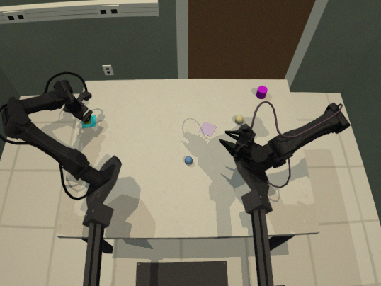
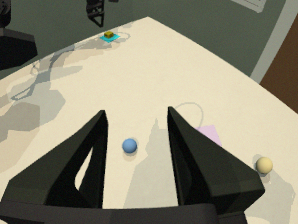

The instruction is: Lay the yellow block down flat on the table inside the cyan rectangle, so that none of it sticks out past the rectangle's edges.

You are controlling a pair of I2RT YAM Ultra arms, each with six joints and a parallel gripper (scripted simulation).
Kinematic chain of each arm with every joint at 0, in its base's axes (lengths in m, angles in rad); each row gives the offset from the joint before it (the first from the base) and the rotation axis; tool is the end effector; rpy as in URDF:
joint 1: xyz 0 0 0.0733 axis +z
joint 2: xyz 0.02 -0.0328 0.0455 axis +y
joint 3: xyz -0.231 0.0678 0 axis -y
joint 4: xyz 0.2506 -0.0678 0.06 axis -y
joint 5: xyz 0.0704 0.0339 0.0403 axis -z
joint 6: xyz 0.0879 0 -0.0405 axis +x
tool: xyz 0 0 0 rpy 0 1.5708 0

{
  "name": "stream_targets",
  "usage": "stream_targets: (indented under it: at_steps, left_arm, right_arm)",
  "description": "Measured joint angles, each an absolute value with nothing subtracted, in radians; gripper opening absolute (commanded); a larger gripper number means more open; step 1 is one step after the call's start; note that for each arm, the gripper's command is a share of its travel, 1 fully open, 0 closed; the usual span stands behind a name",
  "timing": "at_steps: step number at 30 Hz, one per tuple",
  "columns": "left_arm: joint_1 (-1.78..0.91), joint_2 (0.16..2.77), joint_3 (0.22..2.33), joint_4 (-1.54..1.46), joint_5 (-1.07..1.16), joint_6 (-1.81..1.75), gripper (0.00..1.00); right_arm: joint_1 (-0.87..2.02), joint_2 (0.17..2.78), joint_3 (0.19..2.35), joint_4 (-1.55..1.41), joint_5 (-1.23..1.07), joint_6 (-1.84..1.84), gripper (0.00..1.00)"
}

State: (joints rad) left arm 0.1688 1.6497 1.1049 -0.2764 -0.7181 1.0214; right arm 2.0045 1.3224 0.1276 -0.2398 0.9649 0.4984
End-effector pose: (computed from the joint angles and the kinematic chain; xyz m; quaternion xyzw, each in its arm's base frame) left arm 0.3613 0.1214 0.1704 0.2431 0.8465 0.4629 0.1005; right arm 0.0111 0.1453 0.0123 -0.5814 0.6664 -0.0881 0.4584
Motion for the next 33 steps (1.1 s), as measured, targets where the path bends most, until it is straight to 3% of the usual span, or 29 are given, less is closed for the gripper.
stream_targets:
  at_steps: [24,33]
  left_arm:
    - [0.097,1.51,0.807,0.099,-0.818,0.334,1.0]
    - [0.073,1.507,0.772,0.145,-0.852,0.244,1.0]
  right_arm:
    - [2.004,1.322,0.128,-0.24,0.965,0.498,0.46]
    - [2.004,1.322,0.128,-0.24,0.965,0.498,0.46]
